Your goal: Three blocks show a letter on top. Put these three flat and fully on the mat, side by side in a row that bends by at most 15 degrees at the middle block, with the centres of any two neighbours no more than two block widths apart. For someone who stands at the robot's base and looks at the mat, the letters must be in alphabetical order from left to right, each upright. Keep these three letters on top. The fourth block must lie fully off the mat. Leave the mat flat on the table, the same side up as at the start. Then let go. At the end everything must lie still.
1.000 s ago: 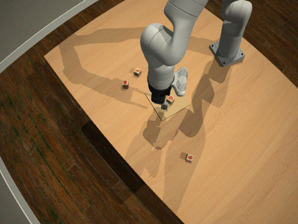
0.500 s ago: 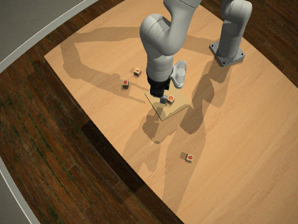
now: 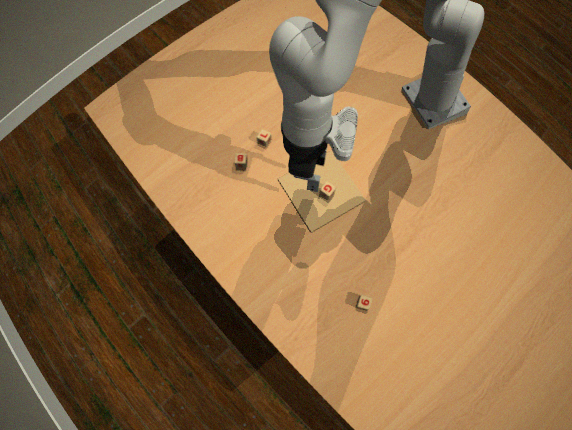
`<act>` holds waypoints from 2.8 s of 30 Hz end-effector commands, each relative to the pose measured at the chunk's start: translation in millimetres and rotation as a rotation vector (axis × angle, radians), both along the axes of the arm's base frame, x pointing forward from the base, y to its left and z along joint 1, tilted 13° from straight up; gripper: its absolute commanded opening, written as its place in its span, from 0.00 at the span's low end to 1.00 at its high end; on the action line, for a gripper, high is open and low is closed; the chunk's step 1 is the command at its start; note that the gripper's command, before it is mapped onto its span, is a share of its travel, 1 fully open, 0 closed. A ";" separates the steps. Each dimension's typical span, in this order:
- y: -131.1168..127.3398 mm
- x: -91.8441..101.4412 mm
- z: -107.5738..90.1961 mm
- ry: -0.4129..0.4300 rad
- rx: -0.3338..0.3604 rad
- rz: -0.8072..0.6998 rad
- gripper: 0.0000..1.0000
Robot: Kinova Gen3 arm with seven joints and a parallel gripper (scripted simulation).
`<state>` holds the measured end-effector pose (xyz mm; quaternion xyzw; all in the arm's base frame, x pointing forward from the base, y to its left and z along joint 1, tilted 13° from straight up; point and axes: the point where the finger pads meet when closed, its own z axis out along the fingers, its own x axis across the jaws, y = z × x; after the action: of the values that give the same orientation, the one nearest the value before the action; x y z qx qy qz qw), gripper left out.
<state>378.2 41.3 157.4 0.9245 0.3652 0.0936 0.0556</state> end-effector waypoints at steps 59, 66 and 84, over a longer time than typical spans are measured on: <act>-5.3 1.6 1.4 -0.002 0.001 -0.002 1.00; -7.5 4.2 2.0 -0.002 0.000 -0.003 1.00; -19.7 17.7 4.9 0.000 -0.002 -0.006 1.00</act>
<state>394.5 24.0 162.3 0.9246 0.3650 0.0934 0.0559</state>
